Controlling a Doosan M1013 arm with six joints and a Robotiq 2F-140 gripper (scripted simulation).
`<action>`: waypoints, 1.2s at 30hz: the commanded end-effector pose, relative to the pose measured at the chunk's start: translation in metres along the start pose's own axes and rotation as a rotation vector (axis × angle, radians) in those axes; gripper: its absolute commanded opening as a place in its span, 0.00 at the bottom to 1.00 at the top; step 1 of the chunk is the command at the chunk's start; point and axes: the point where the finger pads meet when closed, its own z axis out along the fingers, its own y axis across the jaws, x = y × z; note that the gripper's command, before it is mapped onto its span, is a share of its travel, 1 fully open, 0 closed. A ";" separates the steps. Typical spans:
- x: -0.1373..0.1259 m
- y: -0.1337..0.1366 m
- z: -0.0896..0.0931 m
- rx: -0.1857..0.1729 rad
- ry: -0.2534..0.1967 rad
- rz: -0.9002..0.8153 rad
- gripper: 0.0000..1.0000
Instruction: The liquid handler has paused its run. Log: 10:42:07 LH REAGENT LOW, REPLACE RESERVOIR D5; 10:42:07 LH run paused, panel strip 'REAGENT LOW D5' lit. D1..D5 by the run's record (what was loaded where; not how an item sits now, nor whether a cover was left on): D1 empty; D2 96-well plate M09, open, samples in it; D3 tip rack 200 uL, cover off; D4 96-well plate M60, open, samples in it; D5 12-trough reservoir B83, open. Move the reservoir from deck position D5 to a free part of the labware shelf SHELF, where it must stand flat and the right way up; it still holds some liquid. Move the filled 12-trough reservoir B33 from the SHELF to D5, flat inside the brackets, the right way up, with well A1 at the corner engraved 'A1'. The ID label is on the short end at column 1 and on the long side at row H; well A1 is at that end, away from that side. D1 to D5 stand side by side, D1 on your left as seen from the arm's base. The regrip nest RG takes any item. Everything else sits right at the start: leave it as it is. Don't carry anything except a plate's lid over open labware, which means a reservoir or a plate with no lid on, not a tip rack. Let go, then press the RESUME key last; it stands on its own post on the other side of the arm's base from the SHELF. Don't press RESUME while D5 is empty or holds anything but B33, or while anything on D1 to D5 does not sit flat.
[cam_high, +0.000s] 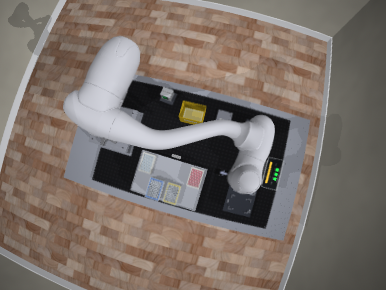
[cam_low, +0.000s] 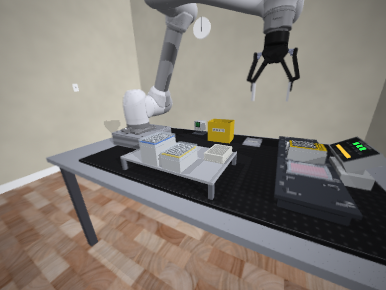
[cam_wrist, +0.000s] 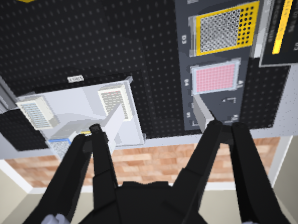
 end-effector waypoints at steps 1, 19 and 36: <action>0.026 -0.003 0.000 0.000 0.002 -0.018 0.77; 0.080 -0.006 0.000 0.000 0.002 -0.018 0.77; 0.080 -0.006 0.000 0.000 0.002 -0.018 0.77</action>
